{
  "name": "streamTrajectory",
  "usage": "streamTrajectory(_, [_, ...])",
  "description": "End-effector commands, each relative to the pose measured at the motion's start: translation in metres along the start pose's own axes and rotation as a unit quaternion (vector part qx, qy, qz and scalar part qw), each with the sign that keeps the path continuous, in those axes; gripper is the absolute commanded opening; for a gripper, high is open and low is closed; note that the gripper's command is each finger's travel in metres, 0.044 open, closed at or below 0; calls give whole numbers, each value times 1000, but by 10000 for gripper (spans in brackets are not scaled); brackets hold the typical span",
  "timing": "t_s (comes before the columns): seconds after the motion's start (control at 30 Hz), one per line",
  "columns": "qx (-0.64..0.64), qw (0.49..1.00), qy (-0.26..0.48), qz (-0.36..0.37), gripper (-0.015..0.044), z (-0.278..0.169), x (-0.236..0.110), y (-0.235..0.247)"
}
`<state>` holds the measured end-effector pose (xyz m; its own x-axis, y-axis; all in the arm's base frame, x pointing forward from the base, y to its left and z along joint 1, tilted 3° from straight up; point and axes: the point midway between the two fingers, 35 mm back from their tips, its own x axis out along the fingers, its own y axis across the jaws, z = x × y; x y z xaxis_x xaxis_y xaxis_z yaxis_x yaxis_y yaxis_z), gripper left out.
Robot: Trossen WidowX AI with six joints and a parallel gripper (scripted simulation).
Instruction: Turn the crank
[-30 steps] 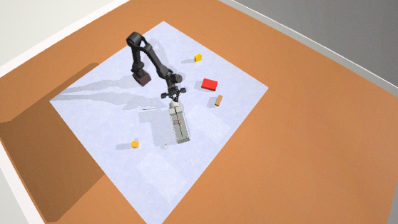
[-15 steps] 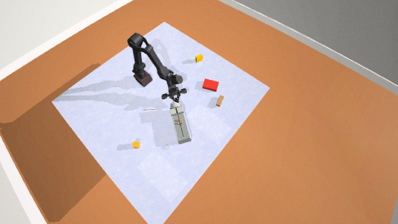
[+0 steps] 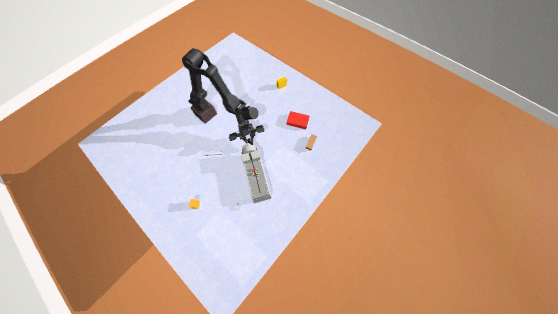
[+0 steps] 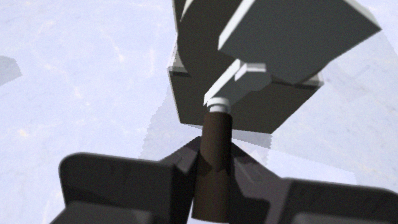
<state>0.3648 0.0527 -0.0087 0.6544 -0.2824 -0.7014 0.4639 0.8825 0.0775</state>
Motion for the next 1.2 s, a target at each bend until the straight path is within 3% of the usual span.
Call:
streamTrajectory(0.0, [-2,1000,5,-10,0,-2,3,-9])
streamTrajectory(1.17, [-2,1000,5,-11,0,-1,1,-18])
